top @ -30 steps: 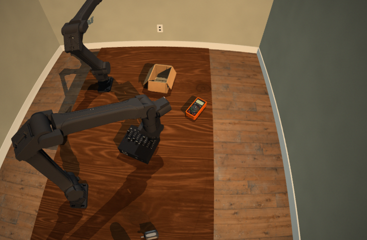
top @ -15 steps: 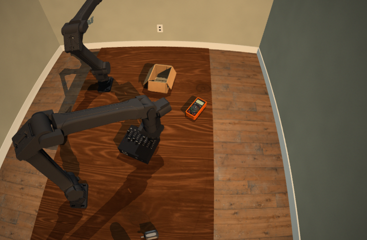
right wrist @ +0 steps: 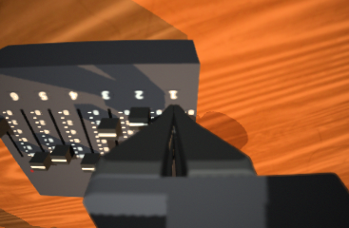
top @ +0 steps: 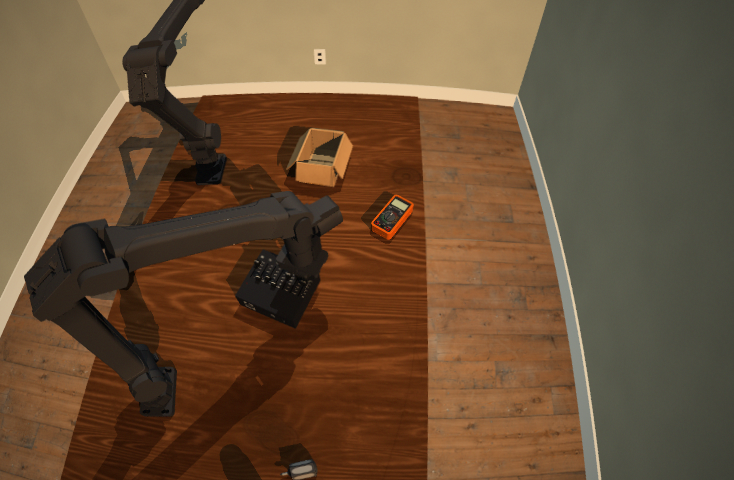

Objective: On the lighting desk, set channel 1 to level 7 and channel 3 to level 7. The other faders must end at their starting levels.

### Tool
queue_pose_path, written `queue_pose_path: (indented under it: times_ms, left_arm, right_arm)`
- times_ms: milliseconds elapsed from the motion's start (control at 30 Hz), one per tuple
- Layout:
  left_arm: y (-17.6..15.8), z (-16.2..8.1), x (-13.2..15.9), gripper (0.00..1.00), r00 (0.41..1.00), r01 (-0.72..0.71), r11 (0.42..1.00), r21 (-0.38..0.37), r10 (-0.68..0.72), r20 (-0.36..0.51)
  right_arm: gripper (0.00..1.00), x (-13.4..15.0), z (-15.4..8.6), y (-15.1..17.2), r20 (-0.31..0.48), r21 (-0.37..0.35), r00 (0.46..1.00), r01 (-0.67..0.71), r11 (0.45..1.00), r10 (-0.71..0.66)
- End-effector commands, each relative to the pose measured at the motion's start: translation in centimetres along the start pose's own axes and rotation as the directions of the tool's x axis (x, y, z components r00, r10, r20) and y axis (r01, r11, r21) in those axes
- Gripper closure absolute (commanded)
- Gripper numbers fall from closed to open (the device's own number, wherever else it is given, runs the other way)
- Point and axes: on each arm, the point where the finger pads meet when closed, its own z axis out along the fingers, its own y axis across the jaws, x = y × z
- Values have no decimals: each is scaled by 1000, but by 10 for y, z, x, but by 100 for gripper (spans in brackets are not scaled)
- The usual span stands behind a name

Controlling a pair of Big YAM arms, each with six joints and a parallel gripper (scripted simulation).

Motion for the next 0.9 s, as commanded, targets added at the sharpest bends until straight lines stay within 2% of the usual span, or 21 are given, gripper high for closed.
queue_pose_path:
  times_ms: [0, 67, 233, 867]
  left_arm:
    - [4, -1, -4, 0, 1000, 14, 1000, -10, -14, 17]
    - [4, -1, -4, 0, 1000, 14, 1000, -10, -14, 17]
    - [4, -1, -4, 0, 1000, 14, 1000, -10, -14, 17]
    - [4, -1, -4, 0, 1000, 14, 1000, -10, -14, 17]
  right_arm:
    - [100, 1, 8, -6, -4, 0, 1000, -2, 1000, 2]
    - [100, -3, 1, -8, 12, 9, 1000, -2, 1000, 2]
    - [100, 2, 9, -5, -6, -1, 1000, -2, 1000, 2]
    - [100, 2, 8, -6, -2, 1, 1000, -2, 1000, 2]
